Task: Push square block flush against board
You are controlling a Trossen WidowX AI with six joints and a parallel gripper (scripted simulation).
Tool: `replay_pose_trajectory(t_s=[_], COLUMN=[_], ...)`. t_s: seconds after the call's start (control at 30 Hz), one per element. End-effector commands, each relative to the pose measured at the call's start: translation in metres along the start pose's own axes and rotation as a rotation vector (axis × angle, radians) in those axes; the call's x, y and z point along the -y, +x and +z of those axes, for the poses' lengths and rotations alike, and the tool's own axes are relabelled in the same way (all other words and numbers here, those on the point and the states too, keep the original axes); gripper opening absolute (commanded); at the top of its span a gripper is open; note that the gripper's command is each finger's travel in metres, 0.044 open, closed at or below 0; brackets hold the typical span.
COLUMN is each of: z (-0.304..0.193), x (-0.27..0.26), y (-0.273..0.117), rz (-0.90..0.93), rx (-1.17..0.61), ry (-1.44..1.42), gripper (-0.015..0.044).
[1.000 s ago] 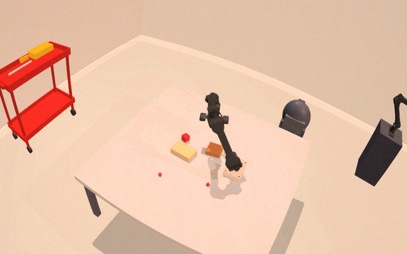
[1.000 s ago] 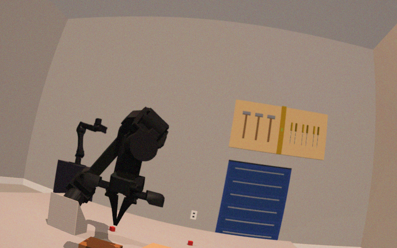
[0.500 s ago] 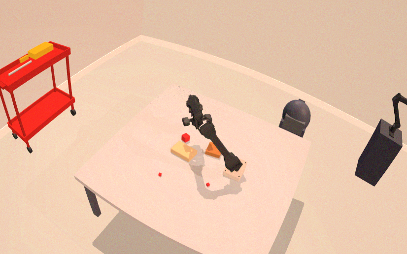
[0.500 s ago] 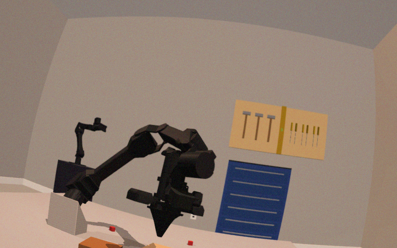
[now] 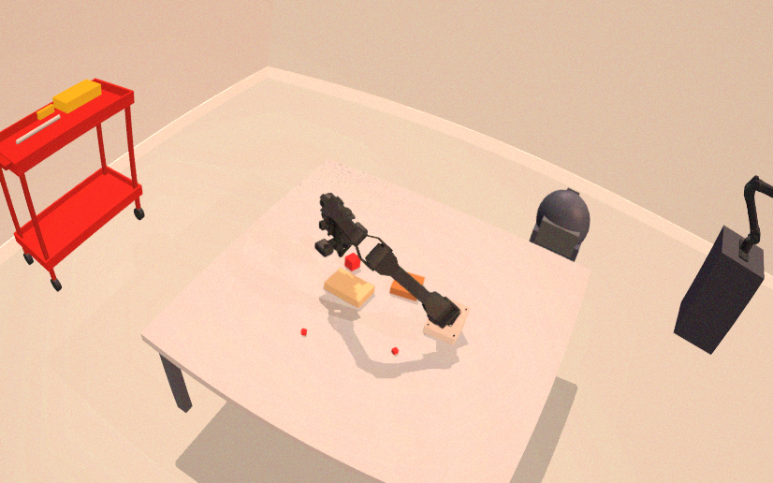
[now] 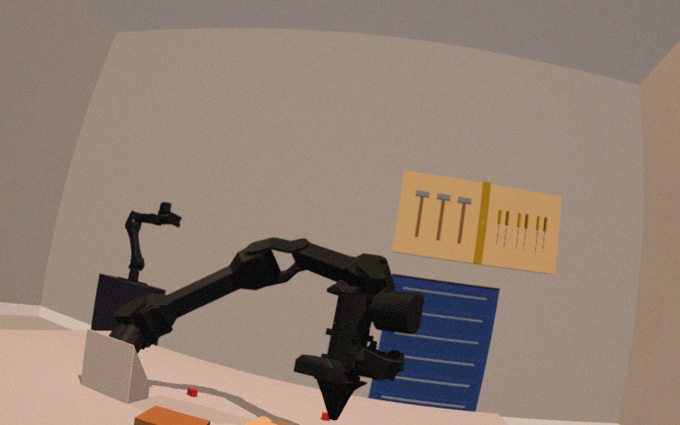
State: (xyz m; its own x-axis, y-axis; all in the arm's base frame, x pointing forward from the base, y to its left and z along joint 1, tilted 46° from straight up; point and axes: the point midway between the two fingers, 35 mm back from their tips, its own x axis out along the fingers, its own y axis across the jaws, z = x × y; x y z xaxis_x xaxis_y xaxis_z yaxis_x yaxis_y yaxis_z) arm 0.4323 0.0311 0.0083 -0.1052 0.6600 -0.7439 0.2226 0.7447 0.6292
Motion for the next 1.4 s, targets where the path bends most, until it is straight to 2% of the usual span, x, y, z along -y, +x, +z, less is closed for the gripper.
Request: replay_pose_trajectory(t_s=[0.0,0.17,0.37,0.5,0.57,1.37], z=[0.003,0.001,0.001,0.0,-0.001,-0.011], x=[-0.036,-0.078,-0.084,-0.087,-0.088,-0.085], y=[0.005,0.014,0.018,0.061,0.07,0.07], rz=[0.028,0.062,0.066,0.068,0.069,0.068], rx=[-0.003,-0.015,-0.016,-0.016,-0.017,-0.017], ry=[-0.129,-0.277,-0.296,-0.296,-0.297,-0.296], gripper=[0.0,0.0,0.0,0.0,0.0,0.0])
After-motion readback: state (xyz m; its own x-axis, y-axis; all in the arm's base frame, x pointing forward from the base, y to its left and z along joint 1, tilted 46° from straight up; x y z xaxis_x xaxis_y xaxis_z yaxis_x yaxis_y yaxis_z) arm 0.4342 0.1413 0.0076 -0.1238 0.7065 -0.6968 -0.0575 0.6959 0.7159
